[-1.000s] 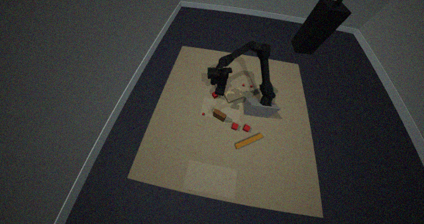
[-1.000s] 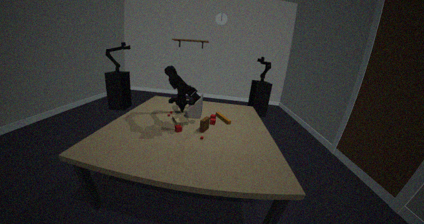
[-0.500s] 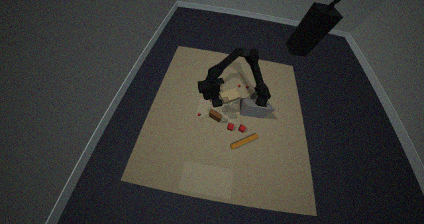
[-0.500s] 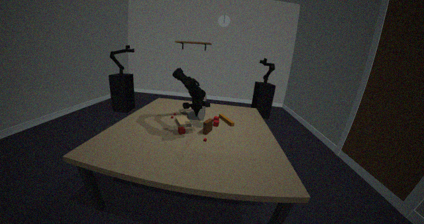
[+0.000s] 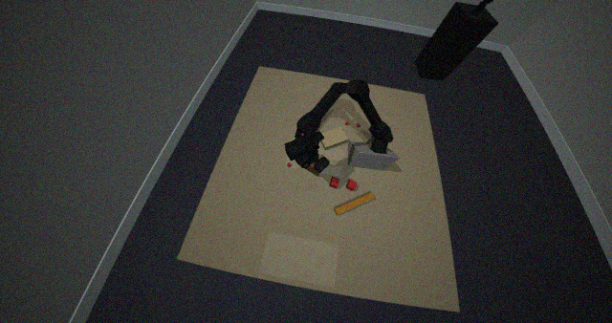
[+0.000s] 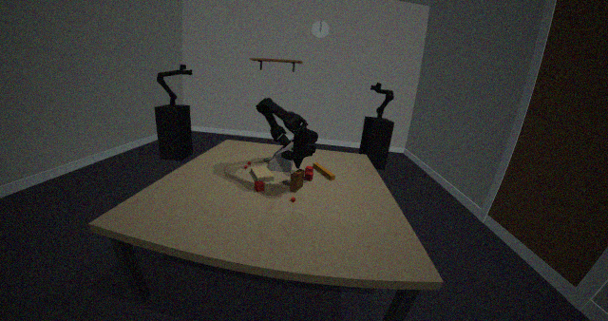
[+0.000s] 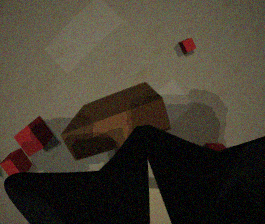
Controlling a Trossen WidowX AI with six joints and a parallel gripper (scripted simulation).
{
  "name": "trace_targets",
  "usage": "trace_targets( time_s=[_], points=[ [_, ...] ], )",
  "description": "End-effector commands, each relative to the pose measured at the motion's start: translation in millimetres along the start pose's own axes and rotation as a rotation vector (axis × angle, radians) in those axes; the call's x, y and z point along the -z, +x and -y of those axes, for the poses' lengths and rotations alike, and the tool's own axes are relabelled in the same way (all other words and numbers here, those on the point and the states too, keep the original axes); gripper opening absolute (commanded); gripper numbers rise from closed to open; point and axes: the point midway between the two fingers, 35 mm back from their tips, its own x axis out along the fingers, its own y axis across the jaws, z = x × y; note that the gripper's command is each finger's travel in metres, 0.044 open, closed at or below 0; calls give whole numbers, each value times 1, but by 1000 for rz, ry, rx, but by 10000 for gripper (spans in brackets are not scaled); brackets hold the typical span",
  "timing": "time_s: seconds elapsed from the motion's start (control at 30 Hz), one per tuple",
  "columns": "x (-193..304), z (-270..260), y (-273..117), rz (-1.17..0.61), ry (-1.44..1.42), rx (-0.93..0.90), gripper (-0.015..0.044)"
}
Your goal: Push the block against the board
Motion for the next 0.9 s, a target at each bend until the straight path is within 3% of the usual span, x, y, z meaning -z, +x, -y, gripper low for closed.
trace_targets(
  time_s=[0.0, 0.27, 0.43, 0.87],
  points=[
    [-15, -16, 0, 1, -121, 5, 0],
    [-27, -32, 7, -8, -238, 11, 0],
    [-27, -31, 54, -10, -238, 12, 0],
    [-17, -28, 53, -10, -238, 12, 0]
  ],
)
